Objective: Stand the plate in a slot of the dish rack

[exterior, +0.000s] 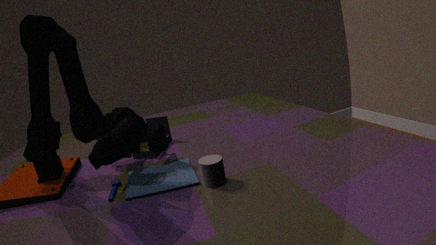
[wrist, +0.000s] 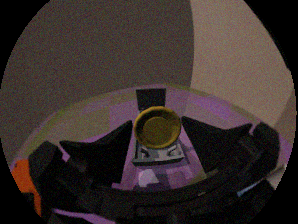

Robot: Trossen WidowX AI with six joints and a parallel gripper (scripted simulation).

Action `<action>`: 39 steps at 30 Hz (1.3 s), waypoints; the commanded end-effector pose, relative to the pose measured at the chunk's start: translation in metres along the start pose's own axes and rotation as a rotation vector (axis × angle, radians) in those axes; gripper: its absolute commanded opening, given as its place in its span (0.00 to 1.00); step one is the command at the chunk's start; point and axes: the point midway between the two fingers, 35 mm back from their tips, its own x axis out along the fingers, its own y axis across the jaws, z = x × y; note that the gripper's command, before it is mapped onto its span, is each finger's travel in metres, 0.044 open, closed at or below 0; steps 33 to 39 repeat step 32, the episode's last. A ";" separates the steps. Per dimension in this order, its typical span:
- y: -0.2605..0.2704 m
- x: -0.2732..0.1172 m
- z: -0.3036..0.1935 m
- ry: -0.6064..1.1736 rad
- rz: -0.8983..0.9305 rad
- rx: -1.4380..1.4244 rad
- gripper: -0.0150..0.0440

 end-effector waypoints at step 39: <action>-0.037 -0.023 0.116 0.212 -0.097 0.222 0.93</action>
